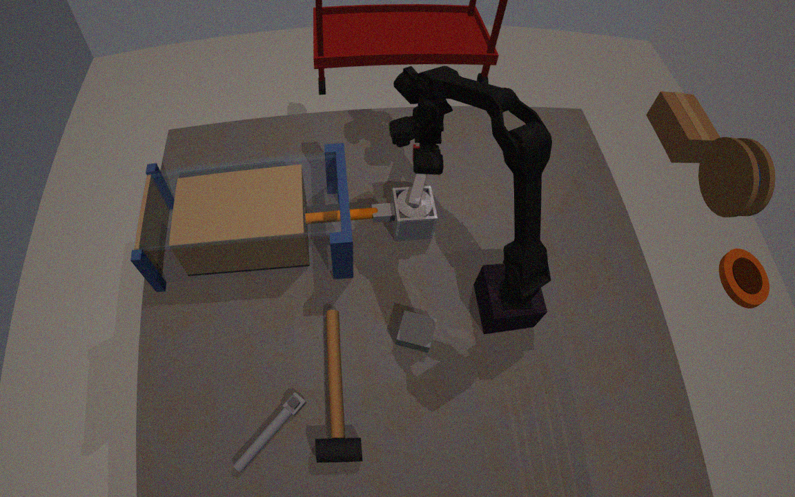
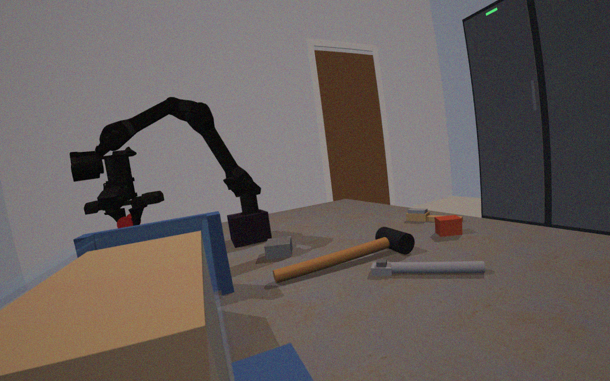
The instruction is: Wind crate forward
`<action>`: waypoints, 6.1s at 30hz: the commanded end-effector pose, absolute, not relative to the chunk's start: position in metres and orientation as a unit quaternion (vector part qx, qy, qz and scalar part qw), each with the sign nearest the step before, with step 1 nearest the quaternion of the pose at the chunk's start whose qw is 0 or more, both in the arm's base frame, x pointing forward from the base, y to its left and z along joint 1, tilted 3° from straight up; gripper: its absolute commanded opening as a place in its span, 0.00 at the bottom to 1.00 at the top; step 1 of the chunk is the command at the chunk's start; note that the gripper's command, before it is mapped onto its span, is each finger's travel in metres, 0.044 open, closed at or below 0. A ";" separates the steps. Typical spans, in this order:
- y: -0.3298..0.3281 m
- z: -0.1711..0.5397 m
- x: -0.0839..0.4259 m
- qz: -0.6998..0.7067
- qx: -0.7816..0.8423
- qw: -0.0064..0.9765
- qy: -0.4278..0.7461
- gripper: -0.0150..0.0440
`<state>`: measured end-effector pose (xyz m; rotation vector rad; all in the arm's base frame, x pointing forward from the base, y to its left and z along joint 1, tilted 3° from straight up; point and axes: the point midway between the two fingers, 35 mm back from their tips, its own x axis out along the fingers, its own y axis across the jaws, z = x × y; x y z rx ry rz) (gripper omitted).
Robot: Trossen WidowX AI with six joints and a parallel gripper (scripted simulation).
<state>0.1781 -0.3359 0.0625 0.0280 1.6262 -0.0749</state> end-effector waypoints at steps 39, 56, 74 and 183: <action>-0.328 0.060 0.246 -0.030 0.003 0.699 0.715 0.25; -0.317 0.059 0.265 -0.030 0.004 0.700 0.714 0.25; -0.300 0.058 0.282 -0.029 0.004 0.700 0.713 0.25; -0.169 0.053 0.278 -0.025 0.008 0.700 0.714 0.25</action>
